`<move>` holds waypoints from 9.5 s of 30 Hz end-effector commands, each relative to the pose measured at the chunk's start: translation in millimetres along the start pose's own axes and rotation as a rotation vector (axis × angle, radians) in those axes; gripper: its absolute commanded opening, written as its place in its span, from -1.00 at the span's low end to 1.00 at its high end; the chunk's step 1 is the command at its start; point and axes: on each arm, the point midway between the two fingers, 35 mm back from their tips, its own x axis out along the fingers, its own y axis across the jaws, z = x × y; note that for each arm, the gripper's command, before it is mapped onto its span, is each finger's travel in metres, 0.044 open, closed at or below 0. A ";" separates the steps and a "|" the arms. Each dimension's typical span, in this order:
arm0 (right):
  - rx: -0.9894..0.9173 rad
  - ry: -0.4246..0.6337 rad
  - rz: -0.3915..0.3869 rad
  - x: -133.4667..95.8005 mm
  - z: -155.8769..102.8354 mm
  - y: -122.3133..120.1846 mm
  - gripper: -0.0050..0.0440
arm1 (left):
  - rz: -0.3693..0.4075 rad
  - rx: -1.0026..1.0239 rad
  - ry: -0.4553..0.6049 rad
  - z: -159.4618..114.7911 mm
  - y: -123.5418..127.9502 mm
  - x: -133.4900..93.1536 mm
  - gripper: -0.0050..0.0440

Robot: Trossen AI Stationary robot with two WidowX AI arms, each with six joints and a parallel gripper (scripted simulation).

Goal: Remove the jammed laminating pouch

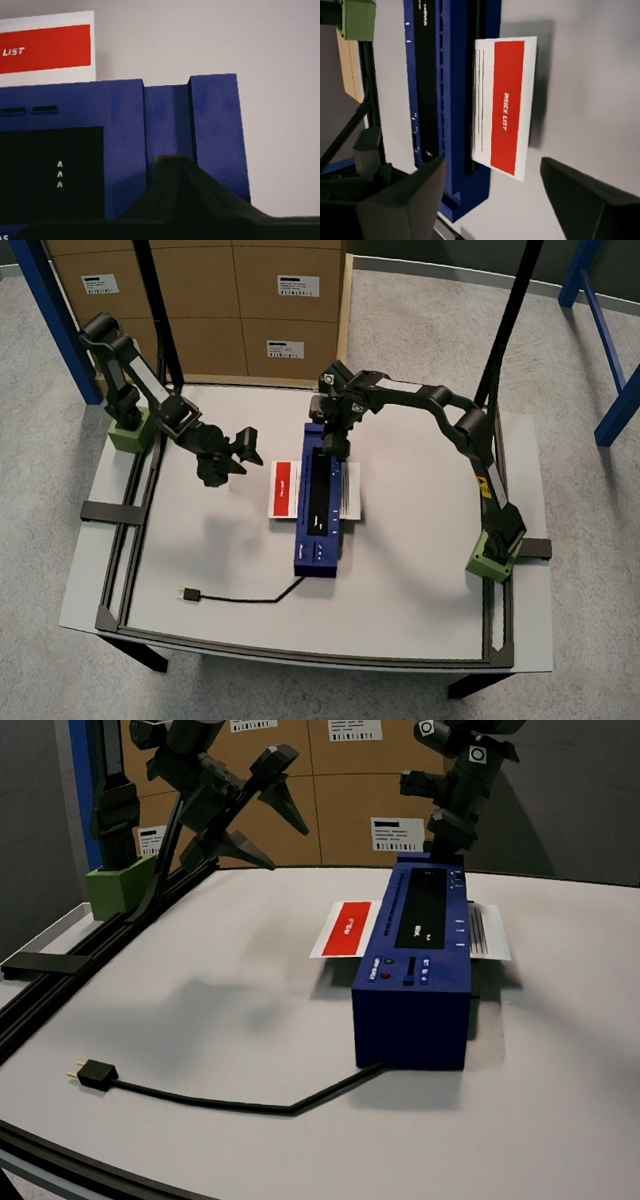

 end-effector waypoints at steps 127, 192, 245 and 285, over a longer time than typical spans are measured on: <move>-0.013 -0.018 0.030 29.5 3.8 -20.5 0.32 | 0.010 0.007 0.015 8.3 3.6 -43.1 -1.00; -0.013 -0.017 0.033 99.3 4.5 -18.2 0.32 | 0.010 0.007 0.015 8.3 3.6 -43.1 -1.00; -0.013 -0.017 0.033 74.3 4.4 -18.8 -1.00 | -0.001 -0.002 -0.005 2.5 1.1 4.2 -1.00; -0.013 -0.018 0.032 34.5 3.9 -20.2 -1.00 | -0.001 -0.002 -0.005 2.5 1.1 4.1 -1.00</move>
